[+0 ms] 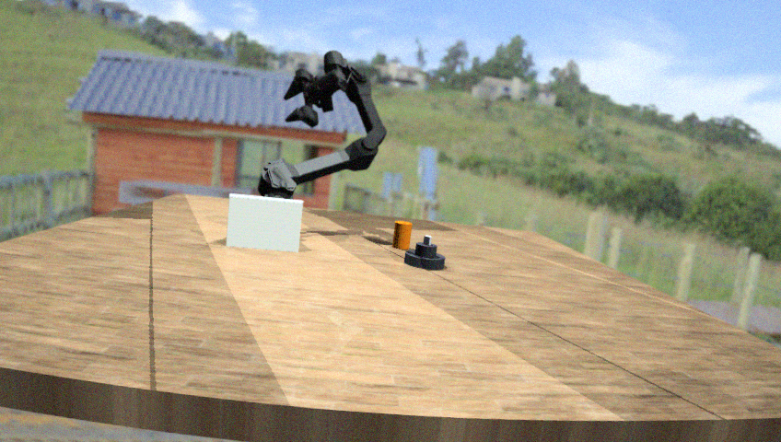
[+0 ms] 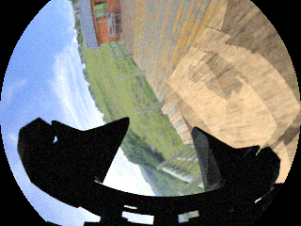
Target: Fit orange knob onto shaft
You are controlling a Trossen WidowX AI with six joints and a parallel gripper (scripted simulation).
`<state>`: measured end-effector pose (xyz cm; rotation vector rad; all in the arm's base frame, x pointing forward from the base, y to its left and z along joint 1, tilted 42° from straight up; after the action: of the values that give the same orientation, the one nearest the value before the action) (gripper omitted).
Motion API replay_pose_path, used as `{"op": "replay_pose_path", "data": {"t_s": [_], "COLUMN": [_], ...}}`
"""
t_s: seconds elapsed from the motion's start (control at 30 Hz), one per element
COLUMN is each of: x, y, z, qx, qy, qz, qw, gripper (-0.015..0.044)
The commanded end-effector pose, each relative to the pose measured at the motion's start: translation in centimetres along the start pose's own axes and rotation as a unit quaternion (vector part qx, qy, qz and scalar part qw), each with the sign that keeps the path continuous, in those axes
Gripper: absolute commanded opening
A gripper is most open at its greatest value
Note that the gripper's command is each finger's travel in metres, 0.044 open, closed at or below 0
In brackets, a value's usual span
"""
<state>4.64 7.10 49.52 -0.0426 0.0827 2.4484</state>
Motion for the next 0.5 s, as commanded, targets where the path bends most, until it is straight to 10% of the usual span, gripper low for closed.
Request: {"op": "replay_pose_path", "data": {"t_s": [0.0, 0.47], "x": [0.0, 3.9], "y": [0.0, 15.0], "z": [0.0, -2.6], "qx": [0.000, -0.385], "qy": [0.000, 0.032], "qz": [0.000, 0.411], "qw": [1.000, 0.826], "gripper": [0.0426, 0.0440]}}
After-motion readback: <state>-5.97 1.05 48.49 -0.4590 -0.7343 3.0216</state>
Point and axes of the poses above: the point midway between the two fingers, 35 mm back from their tips, its own x axis out along the fingers, its own z axis across the jaws, y = z × x, the point moved 8 cm from there along -x, back along the fingers, and after that the axes turned 14 degrees about x, right-handed, at the moved point
